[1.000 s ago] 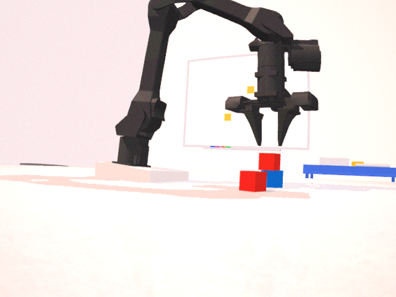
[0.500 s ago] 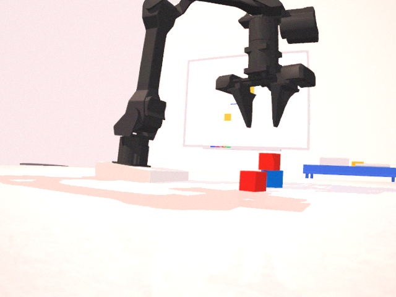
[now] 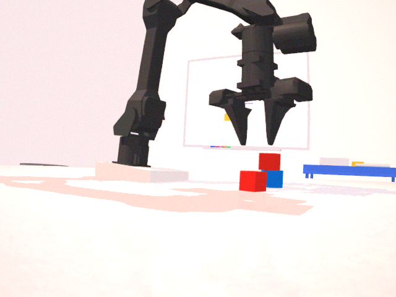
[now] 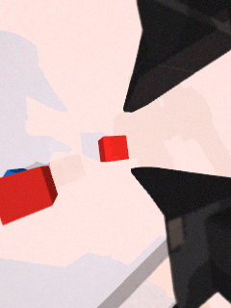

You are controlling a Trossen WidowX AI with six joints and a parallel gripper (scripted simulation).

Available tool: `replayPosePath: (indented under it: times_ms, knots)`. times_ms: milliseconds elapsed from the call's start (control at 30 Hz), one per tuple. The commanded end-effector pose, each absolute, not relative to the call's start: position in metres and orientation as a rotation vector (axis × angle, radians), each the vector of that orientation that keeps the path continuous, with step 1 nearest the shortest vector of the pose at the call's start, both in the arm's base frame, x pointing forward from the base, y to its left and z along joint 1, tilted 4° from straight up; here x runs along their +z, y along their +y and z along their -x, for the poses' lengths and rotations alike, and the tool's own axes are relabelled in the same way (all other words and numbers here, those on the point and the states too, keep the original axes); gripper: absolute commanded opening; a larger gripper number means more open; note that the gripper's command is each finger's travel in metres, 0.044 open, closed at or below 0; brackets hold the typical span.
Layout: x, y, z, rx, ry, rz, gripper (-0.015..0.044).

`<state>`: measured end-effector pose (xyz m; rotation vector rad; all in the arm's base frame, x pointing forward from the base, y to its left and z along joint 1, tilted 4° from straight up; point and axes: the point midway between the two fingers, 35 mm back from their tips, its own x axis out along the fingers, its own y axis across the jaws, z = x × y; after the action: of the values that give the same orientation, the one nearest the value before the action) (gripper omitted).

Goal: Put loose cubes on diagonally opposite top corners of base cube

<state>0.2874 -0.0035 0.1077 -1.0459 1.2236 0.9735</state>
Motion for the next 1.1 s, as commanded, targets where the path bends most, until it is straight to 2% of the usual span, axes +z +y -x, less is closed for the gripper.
replayPosePath:
  times_ms: [0, 1067]
  knots:
    - [0.094, -0.003, -0.286, 0.982, 1.228, 1.043, 0.0265]
    - [0.047, -0.002, -0.29, 0.983, 1.228, 1.043, 0.0265]
